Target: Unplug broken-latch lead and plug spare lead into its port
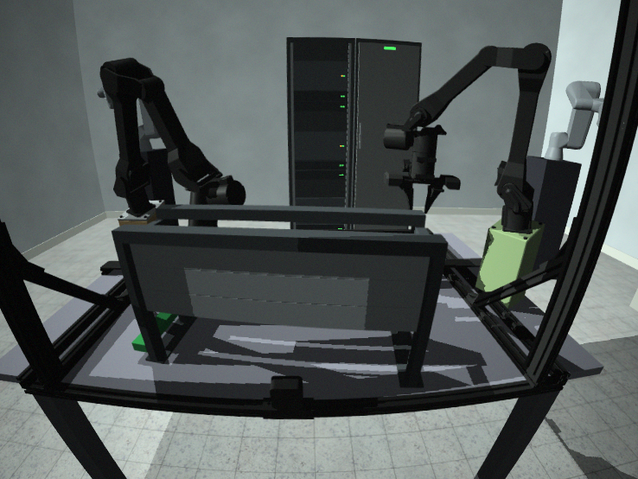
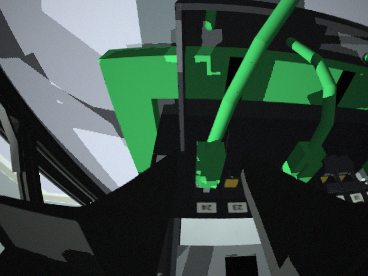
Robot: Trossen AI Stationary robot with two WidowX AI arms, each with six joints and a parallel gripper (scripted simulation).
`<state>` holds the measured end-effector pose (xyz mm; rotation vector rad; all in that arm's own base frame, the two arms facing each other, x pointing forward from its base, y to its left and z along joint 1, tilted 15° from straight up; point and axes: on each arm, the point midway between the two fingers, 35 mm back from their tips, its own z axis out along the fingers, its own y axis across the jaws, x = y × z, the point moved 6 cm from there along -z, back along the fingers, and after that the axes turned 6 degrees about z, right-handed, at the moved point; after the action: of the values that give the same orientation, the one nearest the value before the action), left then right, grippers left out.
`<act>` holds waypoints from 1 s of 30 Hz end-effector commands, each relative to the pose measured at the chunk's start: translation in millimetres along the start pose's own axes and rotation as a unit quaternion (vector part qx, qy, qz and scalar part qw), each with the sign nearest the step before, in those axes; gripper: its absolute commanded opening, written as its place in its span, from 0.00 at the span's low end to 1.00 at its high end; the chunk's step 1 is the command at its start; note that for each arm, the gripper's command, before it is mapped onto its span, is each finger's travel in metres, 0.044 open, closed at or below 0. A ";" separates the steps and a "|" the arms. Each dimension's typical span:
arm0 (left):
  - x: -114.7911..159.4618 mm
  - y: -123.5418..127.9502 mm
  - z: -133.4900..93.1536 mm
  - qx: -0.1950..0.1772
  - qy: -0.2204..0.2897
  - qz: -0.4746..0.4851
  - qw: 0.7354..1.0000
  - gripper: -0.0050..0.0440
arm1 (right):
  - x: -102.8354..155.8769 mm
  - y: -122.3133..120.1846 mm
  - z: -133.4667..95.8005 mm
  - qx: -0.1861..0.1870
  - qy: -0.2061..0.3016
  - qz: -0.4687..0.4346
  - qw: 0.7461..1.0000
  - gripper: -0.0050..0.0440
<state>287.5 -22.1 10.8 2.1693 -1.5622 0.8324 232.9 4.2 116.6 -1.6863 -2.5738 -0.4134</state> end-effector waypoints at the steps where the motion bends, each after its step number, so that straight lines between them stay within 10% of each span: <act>1: 0.0 0.0 0.0 0.000 0.000 0.000 1.000 0.46 | 0.0 0.0 0.0 0.000 0.000 0.000 1.000 0.46; 12: 0.0 0.0 0.0 0.000 0.000 0.000 1.000 0.46 | 0.0 0.0 0.0 0.000 0.000 0.000 1.000 0.46; 13: -0.5 0.0 -60.0 0.000 0.000 0.000 1.000 0.46 | 0.0 0.0 0.0 0.000 0.000 0.000 1.000 0.46; 30: -0.5 -0.4 -70.0 -0.003 -0.002 -0.003 1.000 0.46 | 0.0 0.0 0.0 0.000 0.000 0.000 1.000 0.46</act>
<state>270.5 12.9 54.2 2.1676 -1.5564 0.8143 232.9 4.2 116.6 -1.6863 -2.5738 -0.4134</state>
